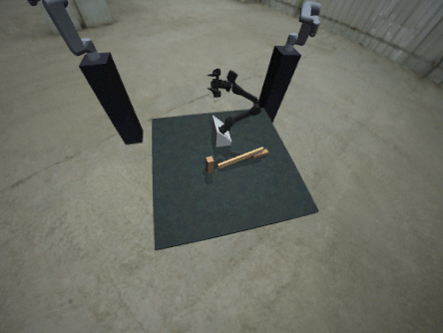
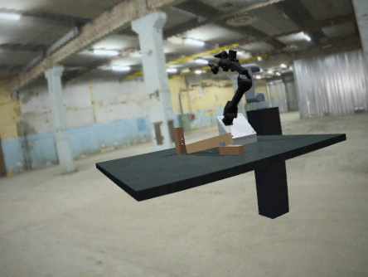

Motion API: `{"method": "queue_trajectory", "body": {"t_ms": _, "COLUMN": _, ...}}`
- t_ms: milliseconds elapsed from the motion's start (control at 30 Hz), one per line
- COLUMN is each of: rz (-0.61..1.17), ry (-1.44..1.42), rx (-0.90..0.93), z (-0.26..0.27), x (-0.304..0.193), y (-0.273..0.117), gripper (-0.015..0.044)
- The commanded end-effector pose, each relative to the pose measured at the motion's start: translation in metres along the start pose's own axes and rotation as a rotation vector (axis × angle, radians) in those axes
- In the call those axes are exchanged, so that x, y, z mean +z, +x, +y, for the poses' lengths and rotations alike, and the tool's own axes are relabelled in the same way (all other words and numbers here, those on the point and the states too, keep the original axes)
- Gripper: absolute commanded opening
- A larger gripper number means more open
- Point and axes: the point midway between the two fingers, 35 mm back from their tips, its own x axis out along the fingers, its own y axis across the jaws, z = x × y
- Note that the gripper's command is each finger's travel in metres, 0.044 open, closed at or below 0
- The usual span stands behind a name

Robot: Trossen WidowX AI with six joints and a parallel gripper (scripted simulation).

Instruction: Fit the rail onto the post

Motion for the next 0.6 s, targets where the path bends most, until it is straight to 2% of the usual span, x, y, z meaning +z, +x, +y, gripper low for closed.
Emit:
{"method": "queue_trajectory", "body": {"t_ms": 0, "rz": 0.002, "ry": -0.015, "rx": -0.008, "z": -0.002, "x": -0.001, "y": 0.002, "gripper": 0.0426}}
{"method": "queue_trajectory", "body": {"t_ms": 133, "rz": 0.060, "ry": -0.311, "rx": -0.172, "z": -0.053, "x": -0.016, "y": 0.029, "gripper": 0.0440}}
{"method": "queue_trajectory", "body": {"t_ms": 300, "rz": 0.225, "ry": -0.762, "rx": -0.390, "z": -0.135, "x": -0.038, "y": 0.054, "gripper": 0.0440}}
{"method": "queue_trajectory", "body": {"t_ms": 567, "rz": 0.568, "ry": -1.353, "rx": -0.585, "z": -0.239, "x": -0.056, "y": 0.058, "gripper": 0.0440}}
